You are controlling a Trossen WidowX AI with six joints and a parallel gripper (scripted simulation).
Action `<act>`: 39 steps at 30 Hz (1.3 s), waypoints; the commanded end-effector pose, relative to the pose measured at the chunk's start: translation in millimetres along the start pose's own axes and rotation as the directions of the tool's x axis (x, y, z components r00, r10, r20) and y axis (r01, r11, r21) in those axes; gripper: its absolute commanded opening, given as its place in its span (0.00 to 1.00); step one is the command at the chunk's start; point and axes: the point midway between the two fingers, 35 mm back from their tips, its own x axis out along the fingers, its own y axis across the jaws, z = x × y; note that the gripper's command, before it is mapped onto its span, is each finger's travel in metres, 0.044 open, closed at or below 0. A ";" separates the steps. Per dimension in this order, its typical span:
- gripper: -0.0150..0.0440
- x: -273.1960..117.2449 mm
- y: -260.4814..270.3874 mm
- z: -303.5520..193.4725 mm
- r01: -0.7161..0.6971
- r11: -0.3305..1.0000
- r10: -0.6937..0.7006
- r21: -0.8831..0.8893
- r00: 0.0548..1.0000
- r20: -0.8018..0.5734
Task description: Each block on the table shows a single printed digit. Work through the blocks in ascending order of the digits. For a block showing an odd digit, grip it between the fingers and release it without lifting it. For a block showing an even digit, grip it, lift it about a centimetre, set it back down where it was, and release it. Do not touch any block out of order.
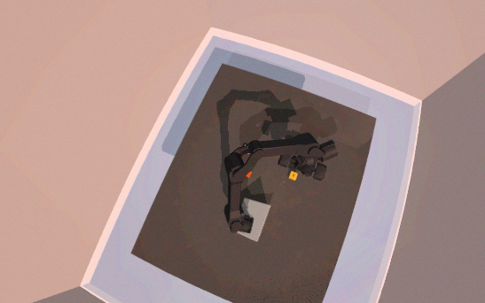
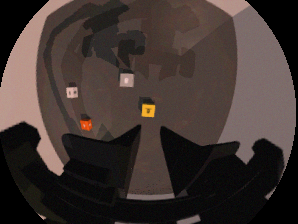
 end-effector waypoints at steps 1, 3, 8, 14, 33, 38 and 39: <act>0.46 -3.1 9.4 10.5 0.007 1.000 -0.007 -0.005 1.000 0.002; 0.46 -3.4 38.9 37.3 0.006 1.000 -0.006 -0.006 1.000 0.003; 0.46 -2.3 65.5 56.6 0.001 1.000 -0.001 -0.007 1.000 0.003; 0.59 21.8 64.7 58.9 0.002 1.000 -0.002 -0.007 1.000 0.004; 0.93 92.2 65.9 57.2 -0.001 1.000 0.001 -0.007 1.000 0.003; 0.93 100.2 66.0 57.3 -0.001 1.000 0.001 -0.007 1.000 0.003; 0.93 101.8 66.1 57.3 -0.001 1.000 0.001 -0.008 1.000 0.004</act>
